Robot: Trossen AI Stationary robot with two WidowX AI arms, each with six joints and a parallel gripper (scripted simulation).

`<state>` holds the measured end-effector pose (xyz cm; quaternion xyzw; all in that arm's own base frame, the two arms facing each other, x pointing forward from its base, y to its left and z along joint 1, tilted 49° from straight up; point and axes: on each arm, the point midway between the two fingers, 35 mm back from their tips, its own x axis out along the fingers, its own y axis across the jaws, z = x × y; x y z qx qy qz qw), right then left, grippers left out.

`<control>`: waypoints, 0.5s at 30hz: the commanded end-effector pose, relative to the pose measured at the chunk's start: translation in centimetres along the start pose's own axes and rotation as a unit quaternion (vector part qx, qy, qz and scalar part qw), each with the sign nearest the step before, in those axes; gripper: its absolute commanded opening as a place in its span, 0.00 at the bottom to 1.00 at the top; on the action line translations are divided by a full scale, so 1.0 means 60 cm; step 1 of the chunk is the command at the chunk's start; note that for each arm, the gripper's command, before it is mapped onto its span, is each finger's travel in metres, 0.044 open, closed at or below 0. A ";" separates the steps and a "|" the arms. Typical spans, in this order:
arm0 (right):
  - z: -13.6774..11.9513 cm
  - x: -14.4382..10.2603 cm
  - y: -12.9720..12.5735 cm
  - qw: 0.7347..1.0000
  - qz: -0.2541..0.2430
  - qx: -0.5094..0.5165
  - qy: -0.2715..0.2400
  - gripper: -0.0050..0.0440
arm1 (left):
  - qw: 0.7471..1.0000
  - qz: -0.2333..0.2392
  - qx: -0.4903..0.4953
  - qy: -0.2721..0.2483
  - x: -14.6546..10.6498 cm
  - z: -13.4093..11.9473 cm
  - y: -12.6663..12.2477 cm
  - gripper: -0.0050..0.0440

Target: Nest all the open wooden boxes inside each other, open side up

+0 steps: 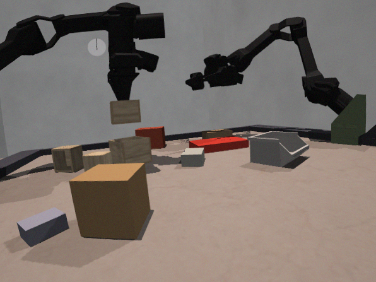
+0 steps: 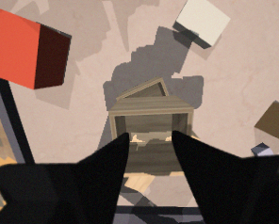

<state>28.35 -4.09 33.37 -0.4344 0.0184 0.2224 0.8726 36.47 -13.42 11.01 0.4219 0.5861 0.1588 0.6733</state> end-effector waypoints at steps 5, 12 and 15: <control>0.011 -0.007 -0.006 1.000 -0.009 -0.015 -0.003 0.92 | 0.989 -0.004 0.146 -0.013 -0.011 0.005 0.004 0.65; 0.011 -0.007 -0.006 1.000 -0.009 -0.015 -0.003 0.92 | 0.973 -0.003 0.231 -0.013 -0.012 0.005 0.004 0.65; 0.011 -0.007 -0.006 1.000 -0.009 -0.015 -0.003 0.92 | 0.959 -0.003 0.282 -0.014 -0.012 0.005 0.004 0.65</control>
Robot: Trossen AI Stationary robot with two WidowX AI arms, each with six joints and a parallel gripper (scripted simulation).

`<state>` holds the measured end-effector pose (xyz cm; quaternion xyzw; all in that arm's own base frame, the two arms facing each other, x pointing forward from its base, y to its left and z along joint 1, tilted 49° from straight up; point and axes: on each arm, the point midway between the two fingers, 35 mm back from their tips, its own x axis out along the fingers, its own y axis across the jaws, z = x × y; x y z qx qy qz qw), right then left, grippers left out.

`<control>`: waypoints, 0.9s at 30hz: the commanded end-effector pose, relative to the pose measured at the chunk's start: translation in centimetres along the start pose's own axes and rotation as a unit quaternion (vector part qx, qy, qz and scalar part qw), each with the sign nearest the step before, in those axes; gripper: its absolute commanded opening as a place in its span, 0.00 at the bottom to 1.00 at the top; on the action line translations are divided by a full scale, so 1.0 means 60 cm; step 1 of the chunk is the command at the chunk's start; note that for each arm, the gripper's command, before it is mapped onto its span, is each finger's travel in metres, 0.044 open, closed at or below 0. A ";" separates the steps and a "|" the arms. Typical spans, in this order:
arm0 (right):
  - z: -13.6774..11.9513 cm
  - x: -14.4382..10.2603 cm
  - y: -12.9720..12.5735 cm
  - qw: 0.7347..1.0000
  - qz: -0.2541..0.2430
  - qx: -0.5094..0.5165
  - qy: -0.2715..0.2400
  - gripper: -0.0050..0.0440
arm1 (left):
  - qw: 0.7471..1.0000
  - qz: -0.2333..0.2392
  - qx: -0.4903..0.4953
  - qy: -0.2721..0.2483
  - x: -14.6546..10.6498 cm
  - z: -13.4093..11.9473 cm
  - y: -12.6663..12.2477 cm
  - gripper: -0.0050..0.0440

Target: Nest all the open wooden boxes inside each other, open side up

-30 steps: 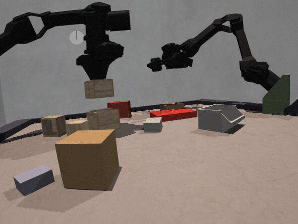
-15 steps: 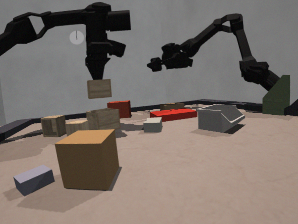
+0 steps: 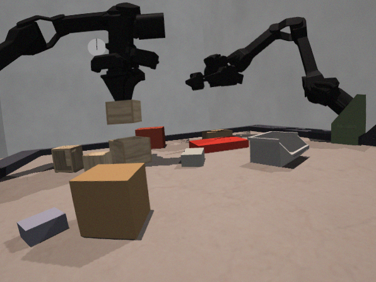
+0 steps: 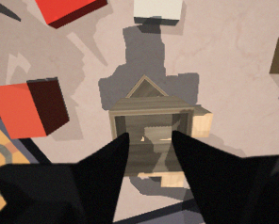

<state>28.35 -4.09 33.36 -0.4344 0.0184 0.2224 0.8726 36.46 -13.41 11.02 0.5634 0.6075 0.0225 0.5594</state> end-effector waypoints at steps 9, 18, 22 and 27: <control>0.011 -0.007 -0.006 1.000 -0.009 -0.015 -0.003 0.92 | 0.976 0.005 0.215 -0.014 -0.013 0.003 0.004 0.65; 0.011 -0.007 -0.006 1.000 -0.009 -0.015 -0.003 0.92 | 0.943 0.006 0.332 -0.013 -0.012 0.003 0.005 0.65; 0.011 -0.007 -0.006 1.000 -0.009 -0.015 -0.003 0.92 | 0.918 0.007 0.397 -0.012 -0.012 0.003 0.005 0.65; 0.011 -0.007 -0.006 1.000 -0.009 -0.015 -0.003 0.92 | 0.888 0.008 0.461 -0.012 -0.012 0.003 0.005 0.65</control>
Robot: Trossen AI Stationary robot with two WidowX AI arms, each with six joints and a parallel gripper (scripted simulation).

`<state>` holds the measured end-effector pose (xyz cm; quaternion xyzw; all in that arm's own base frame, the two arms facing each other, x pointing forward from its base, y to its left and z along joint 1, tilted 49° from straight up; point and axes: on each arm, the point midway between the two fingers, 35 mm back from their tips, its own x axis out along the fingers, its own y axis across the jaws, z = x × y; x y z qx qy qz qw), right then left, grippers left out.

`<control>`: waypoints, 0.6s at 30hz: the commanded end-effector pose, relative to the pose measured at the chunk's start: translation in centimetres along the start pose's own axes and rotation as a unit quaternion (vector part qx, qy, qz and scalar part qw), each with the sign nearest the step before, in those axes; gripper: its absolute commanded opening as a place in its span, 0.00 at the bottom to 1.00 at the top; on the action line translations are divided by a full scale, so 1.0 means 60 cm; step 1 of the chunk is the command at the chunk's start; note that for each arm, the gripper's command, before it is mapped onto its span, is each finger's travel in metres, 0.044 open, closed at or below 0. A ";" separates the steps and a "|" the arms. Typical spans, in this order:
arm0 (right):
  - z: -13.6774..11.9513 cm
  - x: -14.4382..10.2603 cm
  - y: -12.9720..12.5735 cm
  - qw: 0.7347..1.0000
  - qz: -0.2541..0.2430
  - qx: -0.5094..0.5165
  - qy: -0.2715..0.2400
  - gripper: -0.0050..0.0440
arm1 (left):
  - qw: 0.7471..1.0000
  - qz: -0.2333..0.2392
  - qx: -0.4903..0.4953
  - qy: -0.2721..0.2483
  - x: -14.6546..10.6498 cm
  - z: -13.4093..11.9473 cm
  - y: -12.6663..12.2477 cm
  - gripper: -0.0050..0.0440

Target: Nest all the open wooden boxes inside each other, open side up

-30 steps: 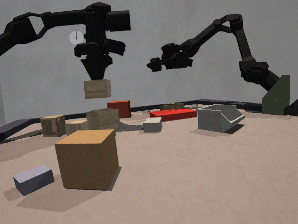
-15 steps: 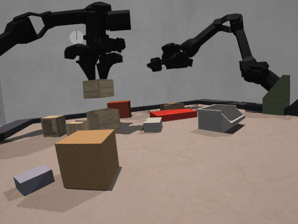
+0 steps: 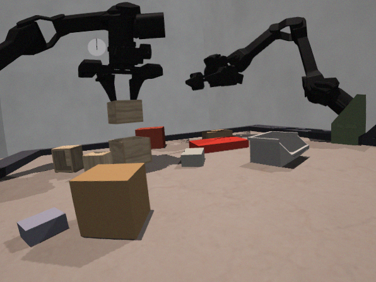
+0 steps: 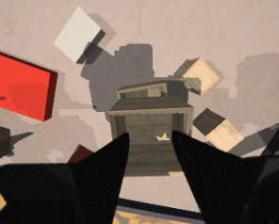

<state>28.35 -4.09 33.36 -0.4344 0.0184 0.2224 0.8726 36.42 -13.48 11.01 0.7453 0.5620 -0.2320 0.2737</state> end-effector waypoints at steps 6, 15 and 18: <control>0.011 -0.007 -0.006 1.000 -0.009 -0.015 -0.003 0.92 | 0.991 0.013 0.136 -0.007 -0.011 -0.002 0.006 0.65; 0.011 -0.007 -0.006 1.000 -0.009 -0.015 -0.003 0.92 | 0.957 0.014 0.290 -0.005 -0.011 -0.002 0.006 0.65; 0.011 -0.007 -0.006 1.000 -0.009 -0.015 -0.003 0.92 | 0.952 0.014 0.306 -0.004 -0.011 -0.002 0.006 0.65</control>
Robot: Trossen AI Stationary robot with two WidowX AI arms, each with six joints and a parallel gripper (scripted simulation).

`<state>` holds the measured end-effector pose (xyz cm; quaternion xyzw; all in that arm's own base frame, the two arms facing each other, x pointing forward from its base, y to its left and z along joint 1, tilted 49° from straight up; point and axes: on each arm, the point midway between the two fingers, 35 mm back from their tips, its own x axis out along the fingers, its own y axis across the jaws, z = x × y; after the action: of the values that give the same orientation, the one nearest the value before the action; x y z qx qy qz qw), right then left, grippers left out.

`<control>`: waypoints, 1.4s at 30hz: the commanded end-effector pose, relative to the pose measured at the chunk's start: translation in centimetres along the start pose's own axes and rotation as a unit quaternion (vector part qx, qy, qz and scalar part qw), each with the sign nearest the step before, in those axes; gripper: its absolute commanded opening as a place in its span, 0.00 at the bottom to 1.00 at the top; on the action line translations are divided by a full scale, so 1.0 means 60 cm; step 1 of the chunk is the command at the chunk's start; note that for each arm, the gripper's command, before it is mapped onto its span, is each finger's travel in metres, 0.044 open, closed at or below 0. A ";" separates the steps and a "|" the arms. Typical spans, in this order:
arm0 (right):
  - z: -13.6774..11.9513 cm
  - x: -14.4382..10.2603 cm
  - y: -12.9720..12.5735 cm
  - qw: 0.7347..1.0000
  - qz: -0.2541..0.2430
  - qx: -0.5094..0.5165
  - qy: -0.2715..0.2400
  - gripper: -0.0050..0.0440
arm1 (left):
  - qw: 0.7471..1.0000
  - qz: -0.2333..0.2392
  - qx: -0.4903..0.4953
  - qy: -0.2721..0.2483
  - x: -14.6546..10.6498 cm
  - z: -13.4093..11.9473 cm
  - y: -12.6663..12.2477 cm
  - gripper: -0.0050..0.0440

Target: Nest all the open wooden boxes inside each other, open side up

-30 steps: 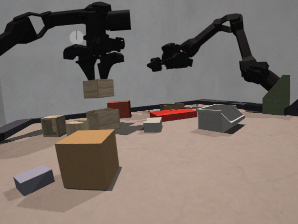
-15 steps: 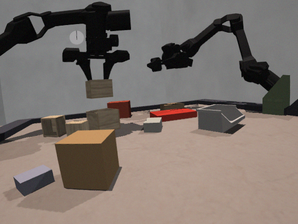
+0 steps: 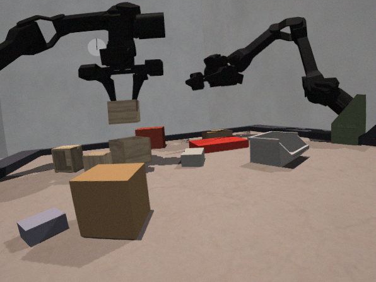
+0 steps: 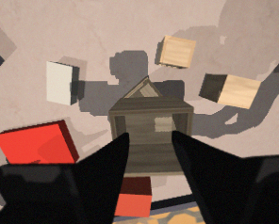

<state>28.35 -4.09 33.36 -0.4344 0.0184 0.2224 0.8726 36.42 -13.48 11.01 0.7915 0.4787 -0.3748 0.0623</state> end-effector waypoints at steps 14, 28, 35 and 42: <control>0.011 -0.007 -0.006 1.000 -0.009 -0.015 -0.003 0.92 | 0.960 0.015 0.279 0.004 -0.012 -0.005 0.004 0.65; 0.011 -0.007 -0.006 1.000 -0.009 -0.015 -0.003 0.92 | 0.899 0.014 0.437 0.006 -0.012 -0.005 0.004 0.65; 0.011 -0.007 -0.006 1.000 -0.009 -0.015 -0.003 0.92 | 0.900 0.016 0.435 0.007 -0.013 -0.009 0.003 0.65; 0.011 -0.007 -0.006 1.000 -0.009 -0.015 -0.003 0.92 | 0.900 0.013 0.435 0.006 -0.001 -0.010 0.000 0.65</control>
<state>28.35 -4.09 33.37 -0.4344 0.0184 0.2224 0.8726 36.67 -13.49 10.76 0.7407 0.2604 -0.5459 -0.2926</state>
